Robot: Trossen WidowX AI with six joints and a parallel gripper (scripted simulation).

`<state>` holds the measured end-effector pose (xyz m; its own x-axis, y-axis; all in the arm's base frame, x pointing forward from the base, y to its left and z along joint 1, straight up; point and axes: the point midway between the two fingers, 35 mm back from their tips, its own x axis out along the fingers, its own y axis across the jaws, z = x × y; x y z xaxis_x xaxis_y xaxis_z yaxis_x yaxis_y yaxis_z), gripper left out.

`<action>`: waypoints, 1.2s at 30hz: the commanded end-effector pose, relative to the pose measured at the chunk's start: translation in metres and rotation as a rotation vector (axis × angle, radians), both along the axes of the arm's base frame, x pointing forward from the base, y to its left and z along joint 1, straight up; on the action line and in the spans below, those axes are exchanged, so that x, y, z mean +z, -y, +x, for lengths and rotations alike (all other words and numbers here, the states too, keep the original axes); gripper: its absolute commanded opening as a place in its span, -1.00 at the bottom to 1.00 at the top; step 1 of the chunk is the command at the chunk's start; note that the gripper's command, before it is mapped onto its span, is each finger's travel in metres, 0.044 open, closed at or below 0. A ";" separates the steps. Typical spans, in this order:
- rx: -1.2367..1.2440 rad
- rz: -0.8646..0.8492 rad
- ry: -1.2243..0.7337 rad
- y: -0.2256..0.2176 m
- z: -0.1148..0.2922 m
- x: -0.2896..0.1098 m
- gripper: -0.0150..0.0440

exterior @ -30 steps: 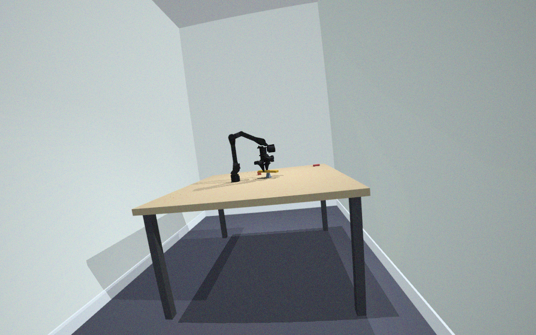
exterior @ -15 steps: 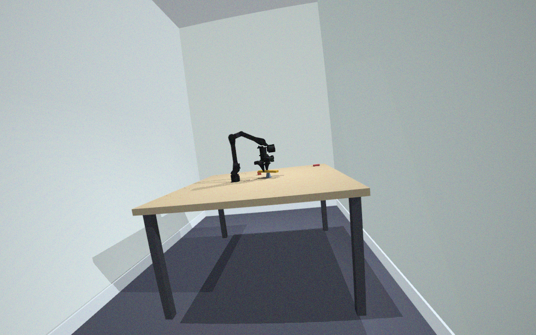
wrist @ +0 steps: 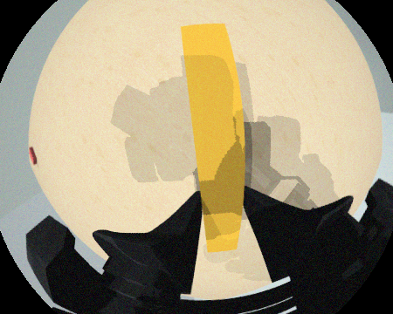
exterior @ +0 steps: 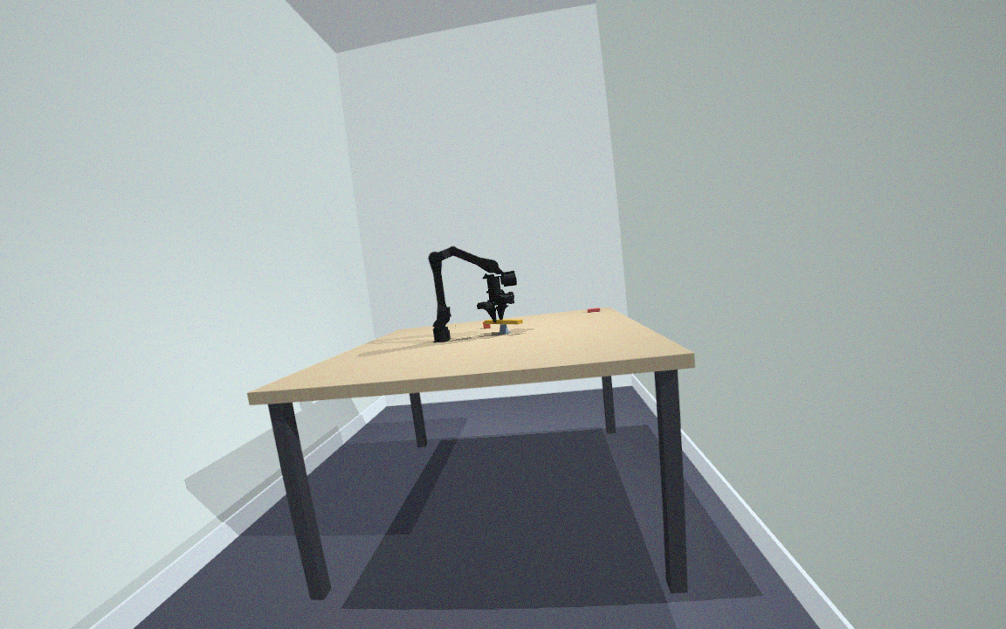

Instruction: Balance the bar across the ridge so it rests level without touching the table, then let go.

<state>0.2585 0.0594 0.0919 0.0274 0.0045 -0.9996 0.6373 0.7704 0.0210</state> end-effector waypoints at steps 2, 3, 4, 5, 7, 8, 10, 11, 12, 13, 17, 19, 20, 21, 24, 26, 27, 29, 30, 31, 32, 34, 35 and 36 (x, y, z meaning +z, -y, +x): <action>0.000 0.000 0.000 0.000 0.000 0.000 0.08; 0.000 0.000 0.000 0.000 0.000 0.000 0.08; 0.000 0.000 0.000 0.000 0.000 0.000 0.08; 0.000 0.000 0.000 0.000 0.000 0.000 0.08; 0.000 0.000 0.000 0.000 0.000 0.000 0.08; 0.000 0.000 0.000 0.000 0.000 0.000 0.08; 0.000 0.000 0.000 0.000 0.000 0.000 0.08; 0.000 0.000 0.000 0.000 0.000 0.000 0.09; 0.000 0.000 0.000 0.000 0.000 0.000 0.09; 0.000 0.000 0.000 0.000 0.000 0.000 0.09; 0.000 0.000 0.000 0.000 0.000 0.000 0.09; 0.000 0.000 0.000 0.000 0.000 0.000 0.09; 0.000 0.000 0.000 0.000 0.000 0.000 0.09; 0.000 0.000 0.000 0.000 0.000 0.000 0.09; 0.000 0.000 0.000 0.000 0.000 0.000 0.09; 0.000 0.000 0.000 0.000 0.000 0.000 0.14; 0.000 0.000 0.000 0.000 0.000 0.000 0.14; 0.000 0.000 0.000 0.000 0.000 0.000 0.14; 0.000 0.000 0.000 0.000 0.000 0.000 0.14; 0.000 0.000 0.000 0.000 0.000 0.000 0.14; 0.000 0.000 0.000 0.000 0.000 0.000 0.14; 0.000 0.000 0.000 0.000 0.000 0.000 0.14; 0.000 0.000 0.000 0.000 0.000 0.000 0.14; 0.000 0.000 0.000 0.000 0.000 0.000 0.14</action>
<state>0.2585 0.0594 0.0919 0.0275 0.0045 -0.9996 0.6373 0.7704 0.0210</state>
